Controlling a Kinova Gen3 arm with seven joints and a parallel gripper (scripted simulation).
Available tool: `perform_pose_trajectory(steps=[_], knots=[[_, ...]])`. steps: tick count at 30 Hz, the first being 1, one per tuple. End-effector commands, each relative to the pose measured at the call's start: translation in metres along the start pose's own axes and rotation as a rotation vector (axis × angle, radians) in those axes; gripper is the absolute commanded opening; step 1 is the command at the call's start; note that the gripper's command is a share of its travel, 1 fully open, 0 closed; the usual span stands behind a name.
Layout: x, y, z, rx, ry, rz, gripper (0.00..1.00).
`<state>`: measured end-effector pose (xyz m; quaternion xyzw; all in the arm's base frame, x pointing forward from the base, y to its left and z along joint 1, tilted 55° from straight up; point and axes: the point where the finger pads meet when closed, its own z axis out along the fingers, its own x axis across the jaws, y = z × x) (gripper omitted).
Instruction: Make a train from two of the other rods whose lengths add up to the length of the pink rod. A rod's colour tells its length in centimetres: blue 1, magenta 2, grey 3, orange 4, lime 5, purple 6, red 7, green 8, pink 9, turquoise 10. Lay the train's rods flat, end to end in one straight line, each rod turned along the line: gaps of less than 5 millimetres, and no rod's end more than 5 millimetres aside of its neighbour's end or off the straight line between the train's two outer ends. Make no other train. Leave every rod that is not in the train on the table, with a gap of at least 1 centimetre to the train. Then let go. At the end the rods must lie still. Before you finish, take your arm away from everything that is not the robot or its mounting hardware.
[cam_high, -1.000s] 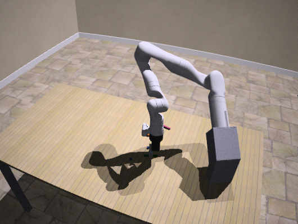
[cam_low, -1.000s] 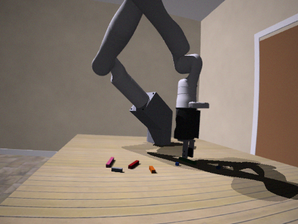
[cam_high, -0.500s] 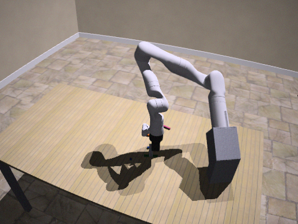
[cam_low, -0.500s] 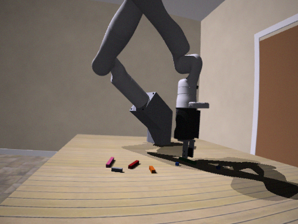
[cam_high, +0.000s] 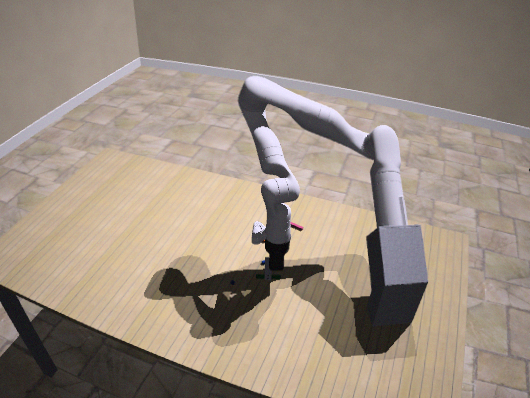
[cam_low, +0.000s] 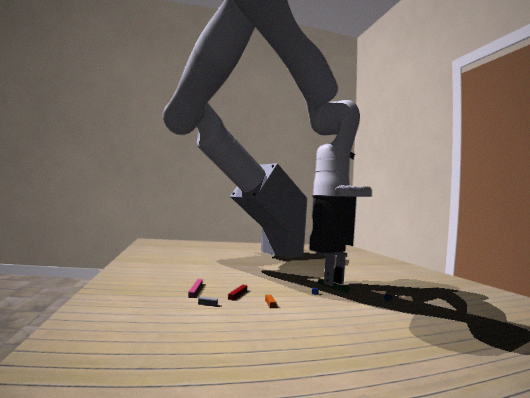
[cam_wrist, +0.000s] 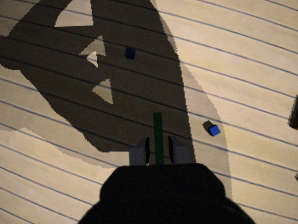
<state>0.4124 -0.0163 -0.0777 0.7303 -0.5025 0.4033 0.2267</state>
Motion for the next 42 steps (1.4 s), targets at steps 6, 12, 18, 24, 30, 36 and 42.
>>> perform_pose_trajectory(steps=[6,12,18,24,30,36,42], knots=[[-0.0004,0.0005,0.0061,-0.001,0.000,-0.001,0.54],[-0.0004,0.0006,0.0075,-0.001,0.000,-0.001,0.54],[-0.0004,0.0006,0.0075,-0.001,0.000,-0.001,0.54],[-0.0004,0.0006,0.0075,-0.001,0.000,-0.001,0.54],[-0.0004,0.0006,0.0075,-0.001,0.000,-0.001,0.54],[-0.0004,0.0006,0.0075,-0.001,0.000,-0.001,0.54],[-0.0004,0.0006,0.0075,-0.001,0.000,-0.001,0.54]])
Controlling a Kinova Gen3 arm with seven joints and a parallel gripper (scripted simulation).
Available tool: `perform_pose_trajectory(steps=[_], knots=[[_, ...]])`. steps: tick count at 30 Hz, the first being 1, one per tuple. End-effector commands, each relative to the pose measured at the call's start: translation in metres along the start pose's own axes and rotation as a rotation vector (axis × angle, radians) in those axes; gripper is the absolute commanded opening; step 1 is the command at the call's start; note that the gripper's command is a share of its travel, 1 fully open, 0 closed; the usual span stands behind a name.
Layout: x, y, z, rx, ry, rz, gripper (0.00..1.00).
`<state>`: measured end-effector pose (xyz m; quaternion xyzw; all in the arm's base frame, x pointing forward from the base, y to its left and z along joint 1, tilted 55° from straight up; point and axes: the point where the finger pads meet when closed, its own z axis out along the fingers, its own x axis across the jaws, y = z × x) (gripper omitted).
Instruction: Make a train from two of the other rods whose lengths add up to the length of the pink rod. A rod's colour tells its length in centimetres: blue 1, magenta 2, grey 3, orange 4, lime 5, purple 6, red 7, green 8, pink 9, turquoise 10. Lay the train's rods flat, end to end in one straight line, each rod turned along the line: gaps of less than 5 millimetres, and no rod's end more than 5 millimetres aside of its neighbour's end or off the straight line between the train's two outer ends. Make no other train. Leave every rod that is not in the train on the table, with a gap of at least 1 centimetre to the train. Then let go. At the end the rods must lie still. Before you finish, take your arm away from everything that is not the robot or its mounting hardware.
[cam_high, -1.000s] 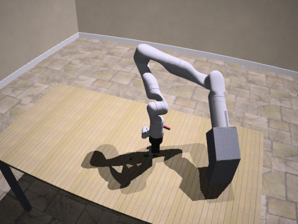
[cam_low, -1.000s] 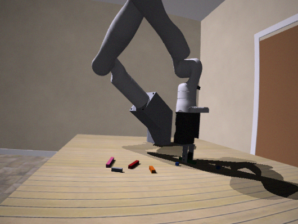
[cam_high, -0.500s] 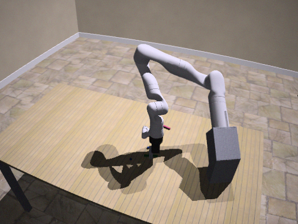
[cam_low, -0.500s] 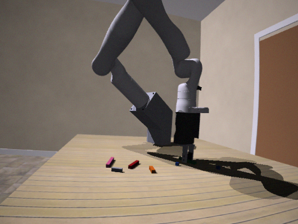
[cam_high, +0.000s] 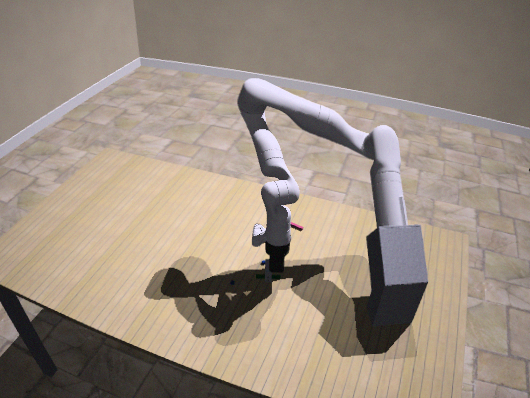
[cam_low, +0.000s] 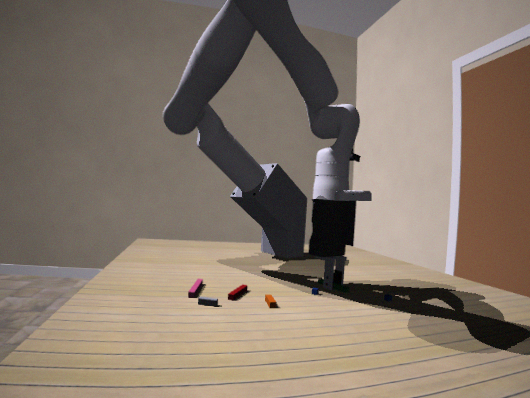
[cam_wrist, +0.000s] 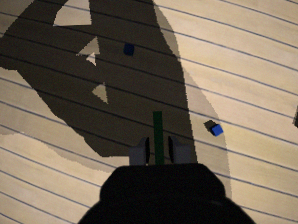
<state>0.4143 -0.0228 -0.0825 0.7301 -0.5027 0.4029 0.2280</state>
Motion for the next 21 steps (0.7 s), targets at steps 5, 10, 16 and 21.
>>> perform_pose_trajectory(steps=[5,10,16,21], knots=[[-0.0004,-0.0005,-0.0007,0.002,-0.001,0.000,0.54],[-0.0004,-0.0005,-0.0007,0.002,-0.001,0.000,0.24],[-0.0004,-0.0005,-0.0007,0.002,-0.001,0.000,0.24],[-0.0004,-0.0005,-0.0007,0.002,-0.001,0.000,0.24]])
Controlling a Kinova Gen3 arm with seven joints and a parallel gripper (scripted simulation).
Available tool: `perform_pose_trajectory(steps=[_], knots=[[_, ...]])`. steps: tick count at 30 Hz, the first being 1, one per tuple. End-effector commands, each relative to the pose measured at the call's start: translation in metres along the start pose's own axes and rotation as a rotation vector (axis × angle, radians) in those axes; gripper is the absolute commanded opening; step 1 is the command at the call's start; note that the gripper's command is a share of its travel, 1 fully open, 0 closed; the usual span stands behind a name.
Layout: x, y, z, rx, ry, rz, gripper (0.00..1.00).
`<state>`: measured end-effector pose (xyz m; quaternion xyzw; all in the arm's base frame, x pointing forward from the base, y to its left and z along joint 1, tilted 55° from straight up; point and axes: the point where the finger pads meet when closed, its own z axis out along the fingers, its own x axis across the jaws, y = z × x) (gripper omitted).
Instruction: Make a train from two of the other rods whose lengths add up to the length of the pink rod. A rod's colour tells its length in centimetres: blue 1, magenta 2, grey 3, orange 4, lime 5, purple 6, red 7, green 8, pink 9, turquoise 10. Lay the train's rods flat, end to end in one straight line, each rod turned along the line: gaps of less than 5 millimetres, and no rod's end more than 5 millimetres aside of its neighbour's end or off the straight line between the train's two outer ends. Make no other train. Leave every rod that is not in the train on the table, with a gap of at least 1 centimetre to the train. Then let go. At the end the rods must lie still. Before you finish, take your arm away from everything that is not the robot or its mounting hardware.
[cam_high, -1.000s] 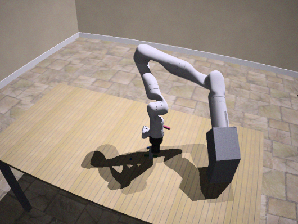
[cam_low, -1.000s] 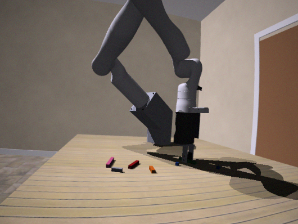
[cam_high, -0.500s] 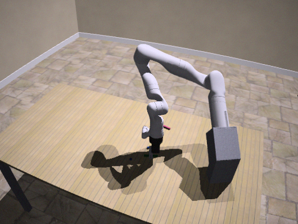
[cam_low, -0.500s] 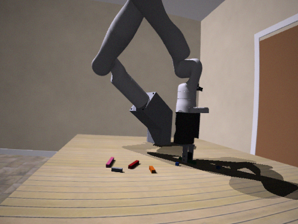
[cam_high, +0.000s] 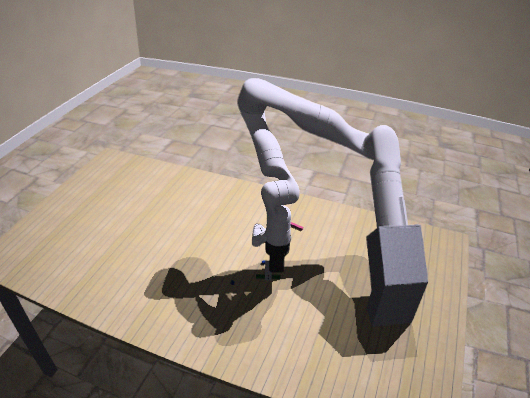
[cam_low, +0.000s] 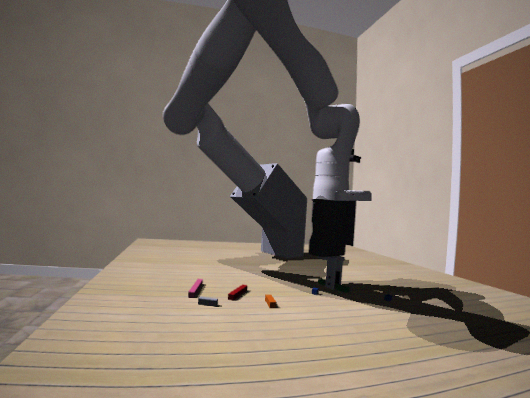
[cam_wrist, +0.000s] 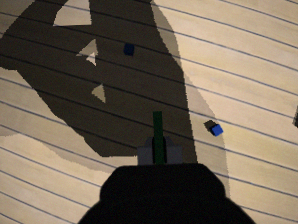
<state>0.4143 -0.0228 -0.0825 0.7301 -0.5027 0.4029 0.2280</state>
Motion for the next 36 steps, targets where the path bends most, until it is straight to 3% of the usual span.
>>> perform_pose_trajectory(steps=[1,24,29,36], knots=[[0.000,-0.001,-0.001,0.002,-0.001,0.000,0.24],[0.000,-0.001,-0.003,0.002,-0.001,0.000,0.24],[0.000,-0.001,-0.020,0.002,-0.001,0.000,0.24],[0.000,0.000,-0.063,0.002,-0.001,0.000,0.24]])
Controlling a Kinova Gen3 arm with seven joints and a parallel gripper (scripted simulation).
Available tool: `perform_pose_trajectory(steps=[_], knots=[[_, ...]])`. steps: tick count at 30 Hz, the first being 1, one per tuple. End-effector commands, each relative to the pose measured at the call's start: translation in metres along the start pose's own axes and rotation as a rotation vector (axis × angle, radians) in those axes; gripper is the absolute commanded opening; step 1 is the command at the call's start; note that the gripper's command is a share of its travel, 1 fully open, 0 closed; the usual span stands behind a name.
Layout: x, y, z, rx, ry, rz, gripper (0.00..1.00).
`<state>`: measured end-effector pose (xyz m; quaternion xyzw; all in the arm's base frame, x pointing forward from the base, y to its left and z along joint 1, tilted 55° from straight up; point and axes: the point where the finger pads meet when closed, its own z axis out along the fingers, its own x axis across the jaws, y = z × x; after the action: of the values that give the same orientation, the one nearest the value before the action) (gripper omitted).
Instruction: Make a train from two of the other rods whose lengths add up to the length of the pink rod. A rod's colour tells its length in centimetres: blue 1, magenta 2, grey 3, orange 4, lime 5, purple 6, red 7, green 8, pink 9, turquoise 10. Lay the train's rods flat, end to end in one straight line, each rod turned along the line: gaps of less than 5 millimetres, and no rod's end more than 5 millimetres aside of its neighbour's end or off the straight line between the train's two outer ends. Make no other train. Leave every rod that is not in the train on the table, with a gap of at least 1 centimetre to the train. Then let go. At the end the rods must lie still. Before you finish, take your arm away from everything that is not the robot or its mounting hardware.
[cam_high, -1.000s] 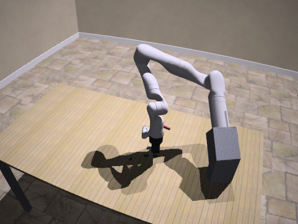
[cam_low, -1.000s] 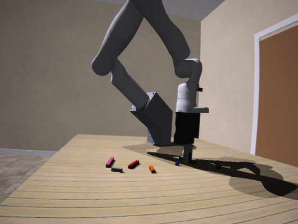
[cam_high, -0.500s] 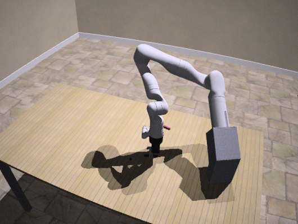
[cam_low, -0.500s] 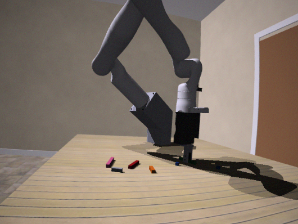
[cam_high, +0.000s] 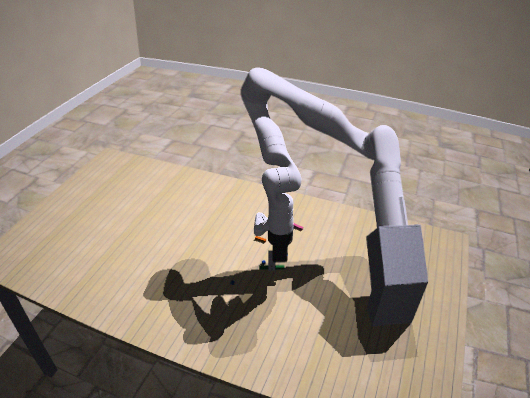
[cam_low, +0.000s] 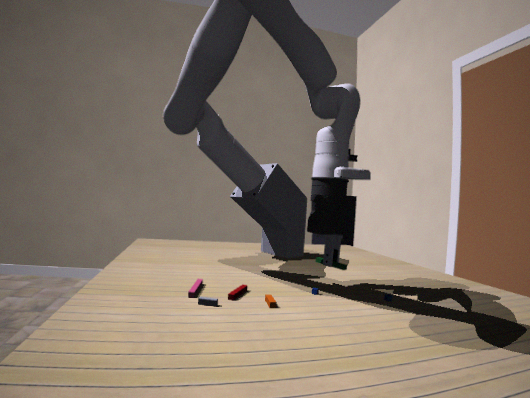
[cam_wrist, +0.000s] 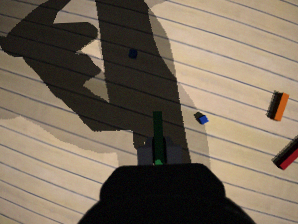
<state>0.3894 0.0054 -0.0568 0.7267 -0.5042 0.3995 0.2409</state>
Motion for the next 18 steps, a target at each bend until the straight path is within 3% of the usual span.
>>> perform_pose_trajectory(steps=[1,9,18], knots=[[-0.001,-0.010,-0.019,0.026,-0.011,0.006,0.24],[-0.001,-0.009,-0.052,0.026,-0.011,0.006,0.24],[-0.001,-0.009,-0.056,0.026,-0.011,0.006,0.24]])
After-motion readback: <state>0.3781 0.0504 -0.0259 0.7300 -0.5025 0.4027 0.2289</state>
